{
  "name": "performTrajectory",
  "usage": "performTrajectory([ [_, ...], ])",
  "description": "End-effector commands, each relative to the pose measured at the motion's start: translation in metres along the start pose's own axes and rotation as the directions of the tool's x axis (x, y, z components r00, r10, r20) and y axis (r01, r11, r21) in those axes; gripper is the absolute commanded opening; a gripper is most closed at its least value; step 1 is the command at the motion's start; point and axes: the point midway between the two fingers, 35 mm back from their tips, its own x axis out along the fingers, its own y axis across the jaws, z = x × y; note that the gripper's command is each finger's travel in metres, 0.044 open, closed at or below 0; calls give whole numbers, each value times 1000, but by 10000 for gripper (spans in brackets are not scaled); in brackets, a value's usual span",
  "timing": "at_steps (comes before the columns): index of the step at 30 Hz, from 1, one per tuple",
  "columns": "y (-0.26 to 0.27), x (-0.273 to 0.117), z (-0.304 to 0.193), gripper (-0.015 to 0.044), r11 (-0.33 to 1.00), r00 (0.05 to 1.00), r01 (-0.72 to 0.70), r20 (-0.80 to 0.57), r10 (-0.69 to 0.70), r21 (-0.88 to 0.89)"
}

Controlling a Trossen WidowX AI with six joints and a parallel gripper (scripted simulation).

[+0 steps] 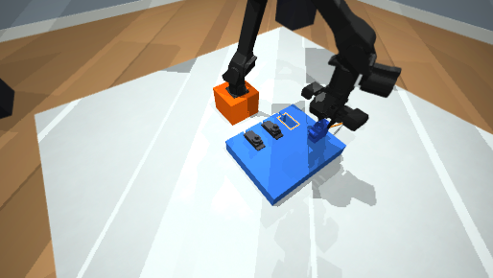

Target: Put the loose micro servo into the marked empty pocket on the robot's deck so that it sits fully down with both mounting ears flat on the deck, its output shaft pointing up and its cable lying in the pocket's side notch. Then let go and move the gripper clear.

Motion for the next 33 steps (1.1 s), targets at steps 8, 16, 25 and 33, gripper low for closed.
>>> performTrajectory([
  [8, -7, -29, 3, 0, 1000, 1000, 1, -2, -1, 4],
  [16, -7, -29, 3, 0, 1000, 1000, 1, -2, -1, 4],
  [25, -12, -29, 9, 0, 1000, 1000, 2, -2, -2, 4],
  [33, -12, -29, 41, 0, 1000, 1000, 2, 1, -2, 3],
])
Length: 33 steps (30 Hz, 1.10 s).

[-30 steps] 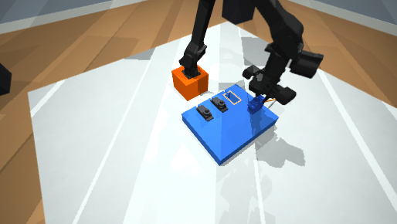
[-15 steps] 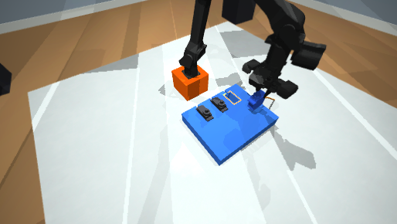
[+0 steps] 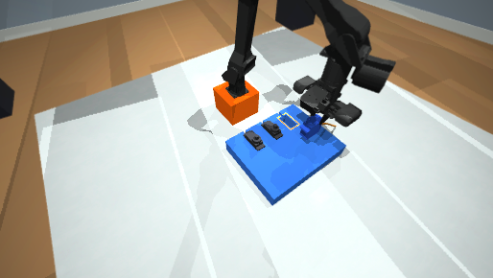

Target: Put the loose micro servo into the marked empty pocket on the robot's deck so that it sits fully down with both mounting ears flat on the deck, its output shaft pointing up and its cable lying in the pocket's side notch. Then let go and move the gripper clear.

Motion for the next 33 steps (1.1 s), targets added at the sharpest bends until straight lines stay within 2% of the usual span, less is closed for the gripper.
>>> performTrajectory([
  [1, 1, -3, 12, 0, 1000, 1000, -12, -4, 12, -2],
  [6, 1, -3, 12, 0, 998, 1000, -12, -4, 12, -59],
  [17, 1, -3, 12, 0, 909, 1000, -13, -4, 12, -417],
  [25, 1, -3, 12, 0, 760, 1000, -12, -4, 12, -650],
  [33, 1, -3, 12, 0, 553, 1000, -10, -4, 12, -833],
])
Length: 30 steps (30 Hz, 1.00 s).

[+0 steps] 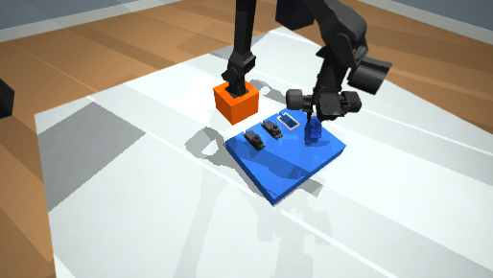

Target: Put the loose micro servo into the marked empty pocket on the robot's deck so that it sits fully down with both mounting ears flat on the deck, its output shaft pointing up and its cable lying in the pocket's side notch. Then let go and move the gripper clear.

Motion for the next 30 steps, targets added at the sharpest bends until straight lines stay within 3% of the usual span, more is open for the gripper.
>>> performTrajectory([
  [1, 1, -1, 0, 0, 989, 1000, -4, 2, 5, -147],
  [16, 1, -1, 0, 0, 789, 1000, -2, 2, 5, -614],
  [30, -14, -1, -18, 0, 775, 1000, -2, 1, 4, -632],
])
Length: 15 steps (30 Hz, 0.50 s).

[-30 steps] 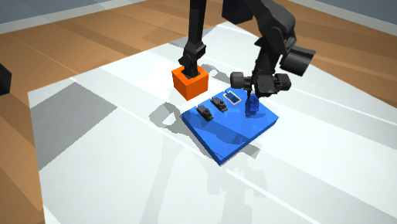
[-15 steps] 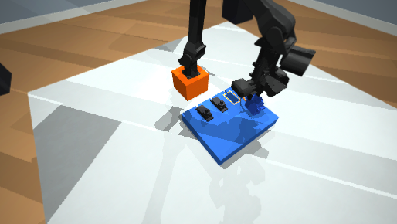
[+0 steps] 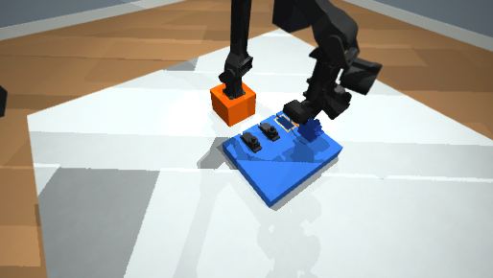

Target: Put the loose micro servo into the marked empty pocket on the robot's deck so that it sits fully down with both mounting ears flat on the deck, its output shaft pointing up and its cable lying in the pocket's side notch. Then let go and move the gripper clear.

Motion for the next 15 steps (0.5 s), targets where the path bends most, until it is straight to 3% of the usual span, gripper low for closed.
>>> performTrajectory([
  [1, 1, -3, -15, 0, 1000, 1000, -5, 11, 5, -2],
  [15, 1, -2, -82, 0, 1000, 1000, -5, 5, 5, -2],
])
